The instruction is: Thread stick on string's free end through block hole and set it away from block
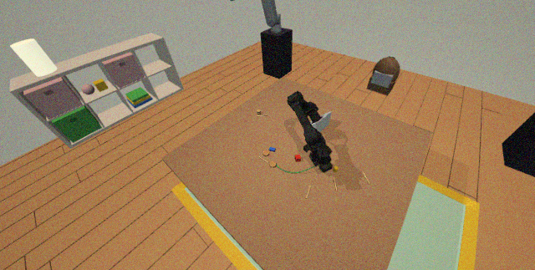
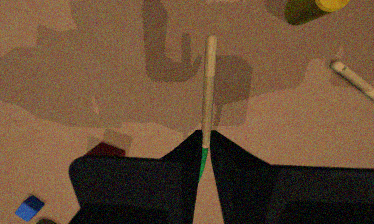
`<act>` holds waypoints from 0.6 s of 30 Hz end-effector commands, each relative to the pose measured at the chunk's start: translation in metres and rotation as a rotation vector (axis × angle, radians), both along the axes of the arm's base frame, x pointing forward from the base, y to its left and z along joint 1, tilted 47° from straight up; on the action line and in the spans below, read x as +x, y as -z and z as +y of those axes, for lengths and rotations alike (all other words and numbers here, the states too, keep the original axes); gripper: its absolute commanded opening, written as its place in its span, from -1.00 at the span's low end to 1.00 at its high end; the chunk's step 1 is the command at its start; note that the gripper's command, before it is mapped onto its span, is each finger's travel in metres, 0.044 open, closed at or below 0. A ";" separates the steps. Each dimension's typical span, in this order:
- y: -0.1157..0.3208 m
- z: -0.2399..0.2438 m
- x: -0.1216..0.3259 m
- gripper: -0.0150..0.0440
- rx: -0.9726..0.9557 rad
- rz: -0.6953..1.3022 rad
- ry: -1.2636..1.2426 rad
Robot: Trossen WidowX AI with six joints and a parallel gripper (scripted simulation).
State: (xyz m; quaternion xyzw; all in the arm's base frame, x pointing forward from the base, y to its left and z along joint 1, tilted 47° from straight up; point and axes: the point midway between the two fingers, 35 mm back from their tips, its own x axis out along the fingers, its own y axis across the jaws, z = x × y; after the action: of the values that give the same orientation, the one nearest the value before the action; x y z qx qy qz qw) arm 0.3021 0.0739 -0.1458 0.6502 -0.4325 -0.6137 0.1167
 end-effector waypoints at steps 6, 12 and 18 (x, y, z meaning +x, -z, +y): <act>-0.010 0.012 0.003 -0.49 0.008 -0.010 0.001; -0.016 0.017 0.004 -0.49 0.008 -0.010 0.002; -0.015 0.015 0.002 -0.49 0.001 -0.001 -0.001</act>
State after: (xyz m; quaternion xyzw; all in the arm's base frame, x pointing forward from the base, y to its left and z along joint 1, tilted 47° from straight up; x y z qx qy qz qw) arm 0.3040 0.0898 -0.1298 0.6510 -0.4319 -0.6132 0.1165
